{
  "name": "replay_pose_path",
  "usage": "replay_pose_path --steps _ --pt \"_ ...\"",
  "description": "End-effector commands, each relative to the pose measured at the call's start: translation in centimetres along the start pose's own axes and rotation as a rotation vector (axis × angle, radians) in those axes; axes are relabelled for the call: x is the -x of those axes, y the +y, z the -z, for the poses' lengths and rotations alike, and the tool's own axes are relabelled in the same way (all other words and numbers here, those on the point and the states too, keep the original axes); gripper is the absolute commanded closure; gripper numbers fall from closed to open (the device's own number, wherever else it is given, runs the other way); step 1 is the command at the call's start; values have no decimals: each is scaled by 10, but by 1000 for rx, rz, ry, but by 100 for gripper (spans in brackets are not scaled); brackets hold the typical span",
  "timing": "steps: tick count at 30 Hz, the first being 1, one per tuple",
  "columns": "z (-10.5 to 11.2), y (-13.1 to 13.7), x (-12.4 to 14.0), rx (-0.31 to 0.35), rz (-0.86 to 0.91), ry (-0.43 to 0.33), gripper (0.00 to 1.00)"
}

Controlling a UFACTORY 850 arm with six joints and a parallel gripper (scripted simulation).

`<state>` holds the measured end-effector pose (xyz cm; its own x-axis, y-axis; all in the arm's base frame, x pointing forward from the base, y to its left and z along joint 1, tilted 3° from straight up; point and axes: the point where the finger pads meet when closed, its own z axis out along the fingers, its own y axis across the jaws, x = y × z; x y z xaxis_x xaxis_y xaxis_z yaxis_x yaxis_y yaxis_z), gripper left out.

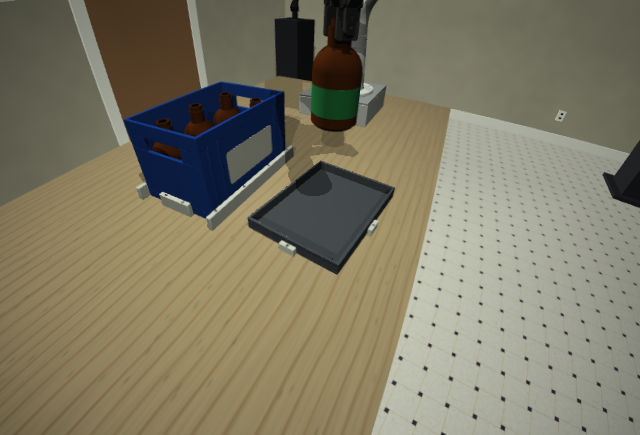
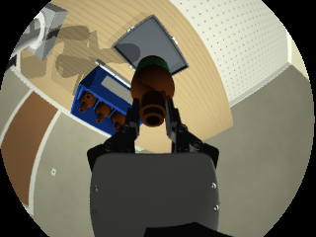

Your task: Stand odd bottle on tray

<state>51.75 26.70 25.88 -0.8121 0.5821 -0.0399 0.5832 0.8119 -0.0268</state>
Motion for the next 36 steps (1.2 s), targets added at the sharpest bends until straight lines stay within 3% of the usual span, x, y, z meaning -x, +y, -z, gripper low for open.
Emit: replay_pose_path --steps 1,19,36 --pt "1 1 0 2 0 -1 100" --pt "-2 1 0 2 0 -1 100" --pt "-21 1 0 2 0 -1 100"
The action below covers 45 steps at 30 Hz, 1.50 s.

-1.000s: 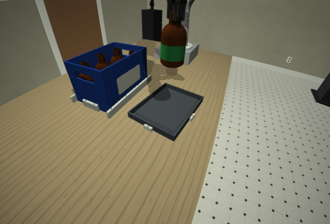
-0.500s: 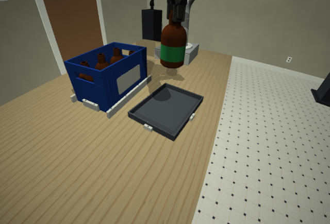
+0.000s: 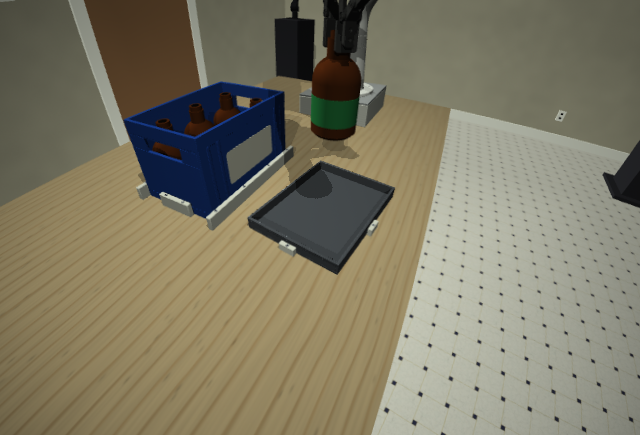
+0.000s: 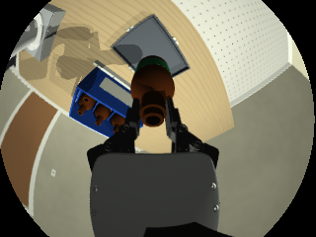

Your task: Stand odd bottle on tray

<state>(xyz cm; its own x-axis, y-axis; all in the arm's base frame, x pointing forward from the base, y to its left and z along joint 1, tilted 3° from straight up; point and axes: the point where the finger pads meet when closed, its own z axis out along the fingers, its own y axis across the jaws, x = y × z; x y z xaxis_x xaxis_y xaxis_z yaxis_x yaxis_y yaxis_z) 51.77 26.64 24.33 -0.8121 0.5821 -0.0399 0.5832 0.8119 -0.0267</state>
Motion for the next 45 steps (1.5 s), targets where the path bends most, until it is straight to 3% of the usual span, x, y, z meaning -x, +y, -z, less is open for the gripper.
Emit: replay_pose_path --steps 1,45 --pt "-8 1 0 2 0 -1 100" --pt "-114 1 0 2 0 -1 100"
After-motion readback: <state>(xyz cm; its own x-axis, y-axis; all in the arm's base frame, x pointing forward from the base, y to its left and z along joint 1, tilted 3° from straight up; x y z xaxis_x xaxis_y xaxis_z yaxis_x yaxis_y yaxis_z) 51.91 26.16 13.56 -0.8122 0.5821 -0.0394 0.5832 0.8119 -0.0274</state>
